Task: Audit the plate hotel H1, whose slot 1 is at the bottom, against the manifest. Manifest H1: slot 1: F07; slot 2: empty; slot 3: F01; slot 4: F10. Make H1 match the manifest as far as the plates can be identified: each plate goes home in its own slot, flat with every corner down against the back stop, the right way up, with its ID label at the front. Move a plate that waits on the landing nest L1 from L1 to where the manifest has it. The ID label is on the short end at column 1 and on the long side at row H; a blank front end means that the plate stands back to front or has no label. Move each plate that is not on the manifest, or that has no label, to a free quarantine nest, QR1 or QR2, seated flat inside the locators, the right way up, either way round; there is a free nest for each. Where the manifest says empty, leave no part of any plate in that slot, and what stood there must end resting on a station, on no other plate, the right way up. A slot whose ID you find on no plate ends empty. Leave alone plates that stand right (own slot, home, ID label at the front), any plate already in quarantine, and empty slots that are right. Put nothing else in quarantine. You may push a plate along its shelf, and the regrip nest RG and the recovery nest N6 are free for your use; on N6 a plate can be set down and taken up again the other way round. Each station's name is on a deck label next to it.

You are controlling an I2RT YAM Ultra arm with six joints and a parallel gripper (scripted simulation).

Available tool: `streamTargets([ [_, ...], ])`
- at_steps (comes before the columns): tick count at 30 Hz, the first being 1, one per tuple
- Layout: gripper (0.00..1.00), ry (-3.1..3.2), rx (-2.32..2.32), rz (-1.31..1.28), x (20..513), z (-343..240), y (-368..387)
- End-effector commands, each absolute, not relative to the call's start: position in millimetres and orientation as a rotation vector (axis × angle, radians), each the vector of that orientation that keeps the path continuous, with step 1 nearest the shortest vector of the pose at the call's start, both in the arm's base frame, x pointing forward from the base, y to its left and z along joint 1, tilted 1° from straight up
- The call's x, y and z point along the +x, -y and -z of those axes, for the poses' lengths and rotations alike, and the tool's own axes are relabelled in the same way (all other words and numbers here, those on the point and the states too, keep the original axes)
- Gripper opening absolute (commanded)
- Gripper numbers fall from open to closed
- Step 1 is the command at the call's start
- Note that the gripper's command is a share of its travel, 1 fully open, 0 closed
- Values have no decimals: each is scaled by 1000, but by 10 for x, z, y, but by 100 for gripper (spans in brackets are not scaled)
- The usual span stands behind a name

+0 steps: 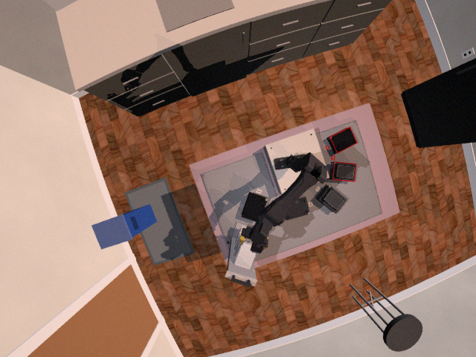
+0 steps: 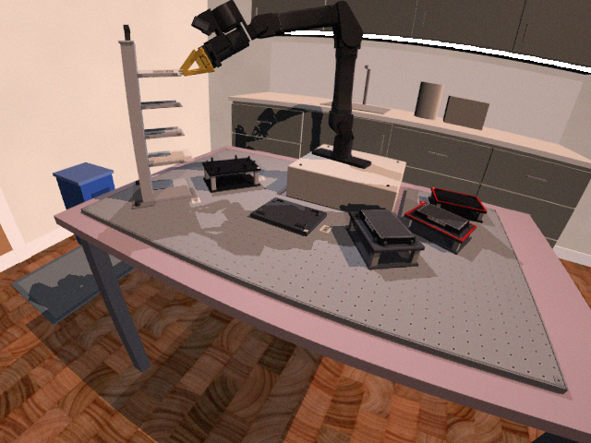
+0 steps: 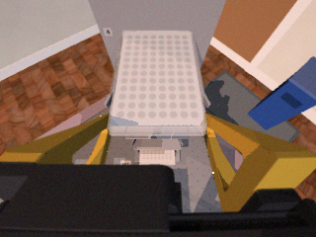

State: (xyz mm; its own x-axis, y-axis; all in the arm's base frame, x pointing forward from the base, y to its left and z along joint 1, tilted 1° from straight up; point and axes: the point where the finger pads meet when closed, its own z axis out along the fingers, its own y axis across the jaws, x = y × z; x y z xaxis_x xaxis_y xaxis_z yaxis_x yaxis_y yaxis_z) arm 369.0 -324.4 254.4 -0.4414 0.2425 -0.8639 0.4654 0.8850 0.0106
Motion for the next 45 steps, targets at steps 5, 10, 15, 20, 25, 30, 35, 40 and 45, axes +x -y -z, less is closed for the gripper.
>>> streamTargets([
  [5, 86, -2033, 509, 286, 3694, -2609, 3247],
  [10, 86, -2033, 509, 286, 3671, -2612, 3235],
  [15, 86, -2034, 509, 286, 3612, -2612, 3204],
  [20, 86, -2034, 509, 286, 3553, -2612, 3173],
  [25, 86, -2034, 509, 286, 3506, -2612, 3148],
  [30, 86, -2034, 509, 286, 3459, -2612, 3123],
  [35, 86, -2034, 509, 286, 3400, -2612, 3092],
  [40, 86, -2035, 509, 286, 3341, -2612, 3061],
  [45, 86, -2035, 509, 286, 3306, -2612, 3043],
])
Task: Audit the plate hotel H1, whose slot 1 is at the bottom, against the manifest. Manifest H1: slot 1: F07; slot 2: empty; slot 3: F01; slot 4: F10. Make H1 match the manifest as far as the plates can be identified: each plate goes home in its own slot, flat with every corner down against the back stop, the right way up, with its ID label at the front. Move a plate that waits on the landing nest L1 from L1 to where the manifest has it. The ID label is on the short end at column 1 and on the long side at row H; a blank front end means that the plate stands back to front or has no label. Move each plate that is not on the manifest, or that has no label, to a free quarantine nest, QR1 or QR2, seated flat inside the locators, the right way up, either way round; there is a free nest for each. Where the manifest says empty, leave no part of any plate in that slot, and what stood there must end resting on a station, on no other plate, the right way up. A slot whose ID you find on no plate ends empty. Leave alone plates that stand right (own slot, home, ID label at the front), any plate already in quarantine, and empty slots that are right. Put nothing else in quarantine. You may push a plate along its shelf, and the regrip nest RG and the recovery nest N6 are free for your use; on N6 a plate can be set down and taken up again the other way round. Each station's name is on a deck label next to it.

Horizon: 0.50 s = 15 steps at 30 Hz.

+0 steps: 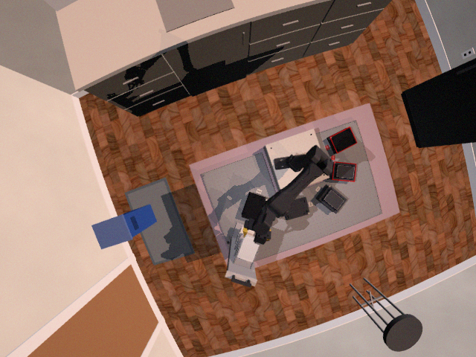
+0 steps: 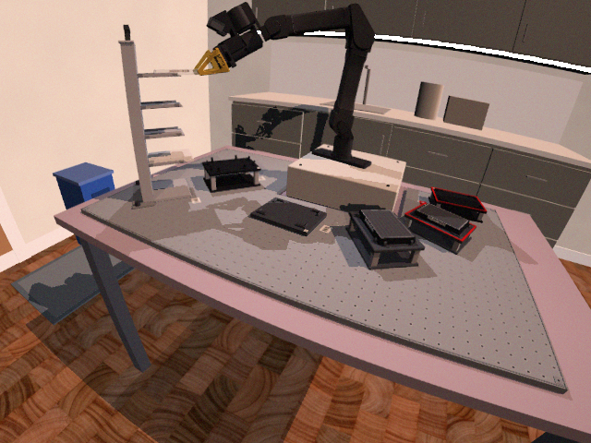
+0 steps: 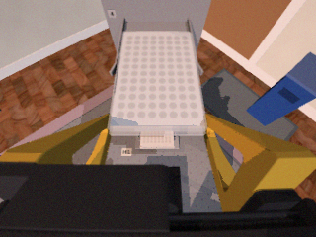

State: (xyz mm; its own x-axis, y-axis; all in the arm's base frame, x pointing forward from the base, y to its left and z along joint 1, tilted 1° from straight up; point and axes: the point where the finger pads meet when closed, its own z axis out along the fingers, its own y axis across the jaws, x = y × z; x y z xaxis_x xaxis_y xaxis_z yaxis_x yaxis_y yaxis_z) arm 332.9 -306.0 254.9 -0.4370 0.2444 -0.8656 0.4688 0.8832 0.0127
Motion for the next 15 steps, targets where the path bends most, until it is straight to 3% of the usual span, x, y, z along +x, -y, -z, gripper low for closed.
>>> streamTargets([
  [1, 86, -2035, 509, 286, 3294, -2612, 3036],
  [15, 86, -2035, 509, 286, 3153, -2612, 2962],
])
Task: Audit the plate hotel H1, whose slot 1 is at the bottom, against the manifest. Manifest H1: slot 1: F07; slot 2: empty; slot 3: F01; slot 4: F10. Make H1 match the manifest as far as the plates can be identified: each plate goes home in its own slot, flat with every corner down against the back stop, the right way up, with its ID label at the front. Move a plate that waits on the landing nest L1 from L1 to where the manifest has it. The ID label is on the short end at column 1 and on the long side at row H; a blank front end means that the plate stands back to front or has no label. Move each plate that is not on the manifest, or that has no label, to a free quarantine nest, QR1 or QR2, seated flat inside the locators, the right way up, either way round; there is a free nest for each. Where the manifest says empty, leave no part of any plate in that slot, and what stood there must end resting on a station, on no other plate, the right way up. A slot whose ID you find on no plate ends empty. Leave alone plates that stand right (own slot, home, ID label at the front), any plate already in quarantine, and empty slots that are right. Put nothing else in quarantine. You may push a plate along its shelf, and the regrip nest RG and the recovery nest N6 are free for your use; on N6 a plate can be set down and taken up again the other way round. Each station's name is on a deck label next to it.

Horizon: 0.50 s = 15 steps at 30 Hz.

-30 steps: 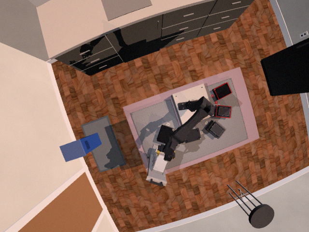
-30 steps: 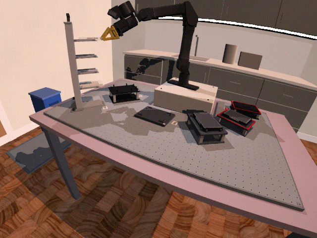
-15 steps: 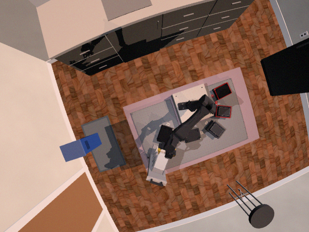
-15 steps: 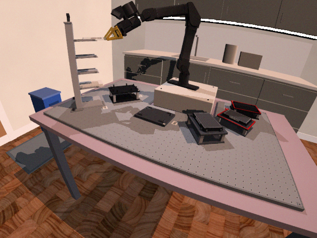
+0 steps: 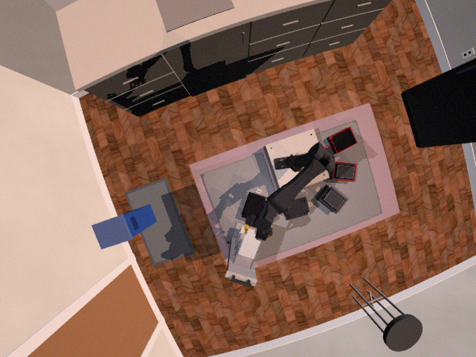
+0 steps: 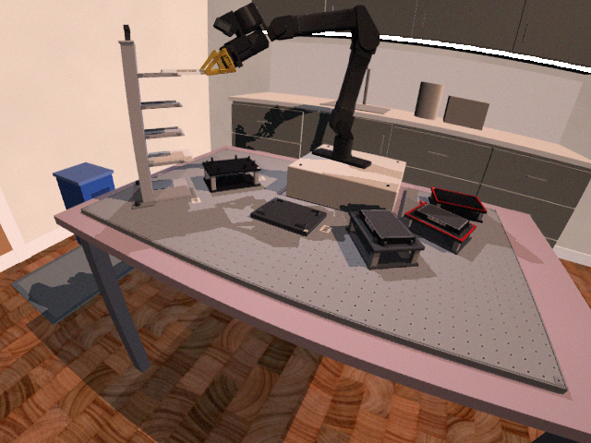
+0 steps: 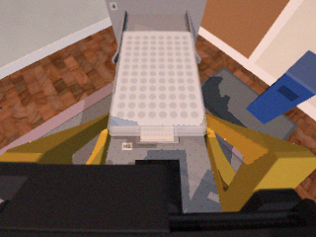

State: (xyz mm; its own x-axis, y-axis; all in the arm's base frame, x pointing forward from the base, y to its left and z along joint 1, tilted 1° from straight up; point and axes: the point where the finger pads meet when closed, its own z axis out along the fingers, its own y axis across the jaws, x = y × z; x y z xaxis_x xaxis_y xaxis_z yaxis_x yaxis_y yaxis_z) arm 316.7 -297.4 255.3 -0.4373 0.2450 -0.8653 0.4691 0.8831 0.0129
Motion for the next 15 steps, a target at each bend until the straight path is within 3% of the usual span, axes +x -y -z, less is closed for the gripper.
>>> streamTargets([
  [1, 86, -2035, 509, 286, 3141, -2612, 2956],
  [15, 86, -2036, 509, 286, 2976, -2612, 2869],
])
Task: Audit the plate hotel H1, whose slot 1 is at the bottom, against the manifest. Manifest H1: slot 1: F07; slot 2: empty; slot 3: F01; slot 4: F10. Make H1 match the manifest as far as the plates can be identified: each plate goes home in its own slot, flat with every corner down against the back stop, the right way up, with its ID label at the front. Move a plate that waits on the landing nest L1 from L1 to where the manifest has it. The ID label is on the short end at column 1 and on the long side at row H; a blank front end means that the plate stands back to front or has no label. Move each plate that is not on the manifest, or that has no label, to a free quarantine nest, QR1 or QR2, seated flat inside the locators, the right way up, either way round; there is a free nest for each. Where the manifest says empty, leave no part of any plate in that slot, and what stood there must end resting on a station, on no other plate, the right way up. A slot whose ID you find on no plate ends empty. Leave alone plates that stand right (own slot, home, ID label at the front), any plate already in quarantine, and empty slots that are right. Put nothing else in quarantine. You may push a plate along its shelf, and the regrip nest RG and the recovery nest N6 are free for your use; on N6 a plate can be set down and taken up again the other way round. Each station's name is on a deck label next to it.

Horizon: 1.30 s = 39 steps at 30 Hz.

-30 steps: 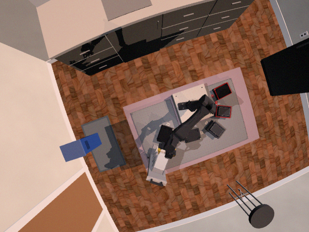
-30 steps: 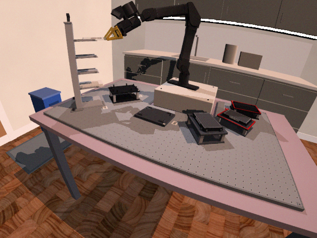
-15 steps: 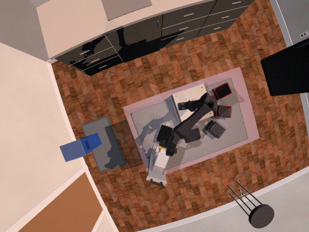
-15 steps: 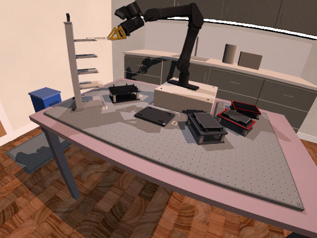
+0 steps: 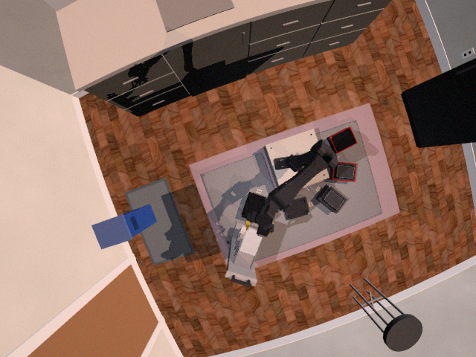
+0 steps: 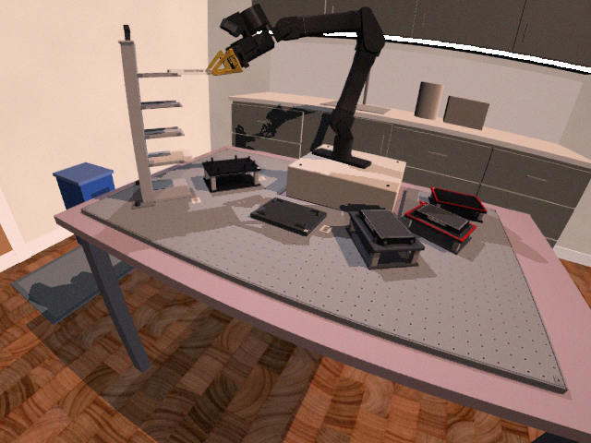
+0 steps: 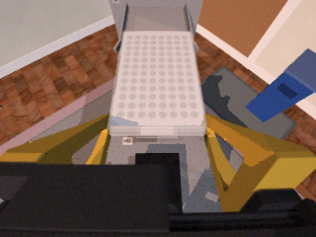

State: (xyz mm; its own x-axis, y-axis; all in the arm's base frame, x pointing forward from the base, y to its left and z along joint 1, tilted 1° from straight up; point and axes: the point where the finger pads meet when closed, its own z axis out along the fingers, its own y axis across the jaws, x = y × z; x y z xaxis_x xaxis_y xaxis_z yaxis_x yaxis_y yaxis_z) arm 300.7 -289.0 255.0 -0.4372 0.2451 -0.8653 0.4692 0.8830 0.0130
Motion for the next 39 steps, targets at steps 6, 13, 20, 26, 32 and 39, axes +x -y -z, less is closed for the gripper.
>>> streamTargets([
  [6, 86, -2036, 509, 286, 2929, -2612, 2844],
  [13, 86, -2036, 509, 286, 2847, -2613, 2801],
  [20, 86, -2036, 509, 286, 2788, -2613, 2770],
  [26, 86, -2037, 509, 286, 2717, -2613, 2732],
  [32, 86, -2037, 509, 286, 2646, -2613, 2695],
  [39, 86, -2037, 509, 287, 2587, -2613, 2664],
])
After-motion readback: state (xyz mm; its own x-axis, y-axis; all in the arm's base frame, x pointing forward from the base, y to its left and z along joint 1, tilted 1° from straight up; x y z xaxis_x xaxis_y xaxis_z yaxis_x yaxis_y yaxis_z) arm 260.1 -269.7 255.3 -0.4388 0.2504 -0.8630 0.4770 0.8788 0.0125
